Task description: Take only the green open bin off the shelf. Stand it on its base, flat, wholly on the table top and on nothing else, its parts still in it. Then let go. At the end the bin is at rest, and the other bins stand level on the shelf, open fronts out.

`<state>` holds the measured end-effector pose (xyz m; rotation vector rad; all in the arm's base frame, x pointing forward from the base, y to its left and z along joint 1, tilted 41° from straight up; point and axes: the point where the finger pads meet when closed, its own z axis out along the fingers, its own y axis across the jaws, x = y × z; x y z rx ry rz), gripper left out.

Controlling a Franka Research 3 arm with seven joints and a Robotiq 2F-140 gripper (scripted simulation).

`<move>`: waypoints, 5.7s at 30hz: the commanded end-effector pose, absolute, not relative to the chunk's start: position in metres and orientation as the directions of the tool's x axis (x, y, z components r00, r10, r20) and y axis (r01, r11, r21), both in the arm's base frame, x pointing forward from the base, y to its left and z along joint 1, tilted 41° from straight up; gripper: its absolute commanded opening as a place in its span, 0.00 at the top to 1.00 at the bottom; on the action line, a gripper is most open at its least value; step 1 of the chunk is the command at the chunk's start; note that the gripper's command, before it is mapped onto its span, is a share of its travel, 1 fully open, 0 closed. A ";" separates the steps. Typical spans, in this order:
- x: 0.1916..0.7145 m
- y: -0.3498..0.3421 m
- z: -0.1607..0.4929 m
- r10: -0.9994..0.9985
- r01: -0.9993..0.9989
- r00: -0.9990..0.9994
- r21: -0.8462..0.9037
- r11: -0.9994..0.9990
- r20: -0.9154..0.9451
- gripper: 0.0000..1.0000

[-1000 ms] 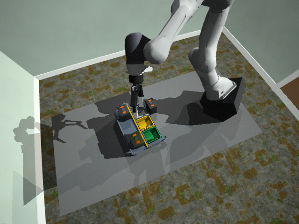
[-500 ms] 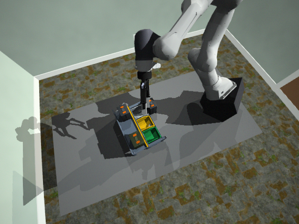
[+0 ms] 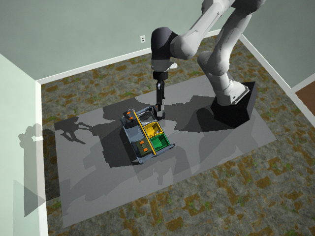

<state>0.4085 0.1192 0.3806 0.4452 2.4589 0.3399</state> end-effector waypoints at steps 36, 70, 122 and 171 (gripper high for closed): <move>0.333 0.109 0.348 0.397 0.241 -0.763 0.344 0.907 -0.511 0.43; 0.347 0.111 0.354 0.397 0.241 -0.763 0.344 0.907 -0.511 0.43; 0.310 0.195 0.481 0.006 0.213 -0.888 -0.399 0.892 -0.461 0.43; 0.282 0.236 0.544 -0.035 0.199 -0.905 -0.495 0.846 -0.424 0.43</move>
